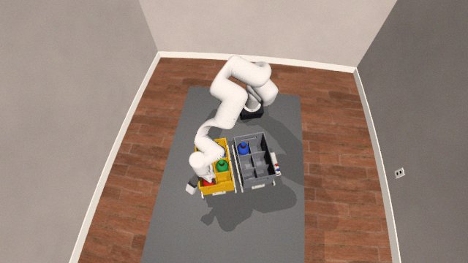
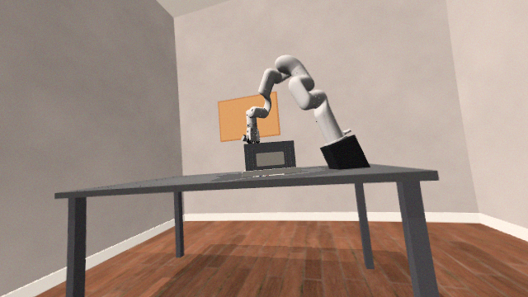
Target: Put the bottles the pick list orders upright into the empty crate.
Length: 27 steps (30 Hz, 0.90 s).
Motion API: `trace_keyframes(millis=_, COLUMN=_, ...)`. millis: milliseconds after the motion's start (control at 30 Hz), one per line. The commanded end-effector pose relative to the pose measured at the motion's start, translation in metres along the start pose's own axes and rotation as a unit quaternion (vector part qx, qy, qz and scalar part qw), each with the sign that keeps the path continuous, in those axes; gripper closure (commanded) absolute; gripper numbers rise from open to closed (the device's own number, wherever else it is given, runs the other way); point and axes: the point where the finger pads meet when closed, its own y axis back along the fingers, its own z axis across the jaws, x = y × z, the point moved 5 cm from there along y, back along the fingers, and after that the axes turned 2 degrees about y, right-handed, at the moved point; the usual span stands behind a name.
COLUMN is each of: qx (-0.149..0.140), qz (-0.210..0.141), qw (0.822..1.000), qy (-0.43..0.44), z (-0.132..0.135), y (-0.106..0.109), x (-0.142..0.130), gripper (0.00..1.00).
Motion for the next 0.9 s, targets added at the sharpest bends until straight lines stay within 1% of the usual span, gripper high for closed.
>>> trace_keyframes(millis=0, qx=0.000, qz=0.003, qw=1.000, qy=0.000, z=0.000, y=0.005, x=0.002, gripper=1.00)
trace_keyframes(millis=867, qx=0.000, qz=0.003, qw=1.000, qy=0.000, z=0.000, y=0.045, x=0.002, gripper=1.00)
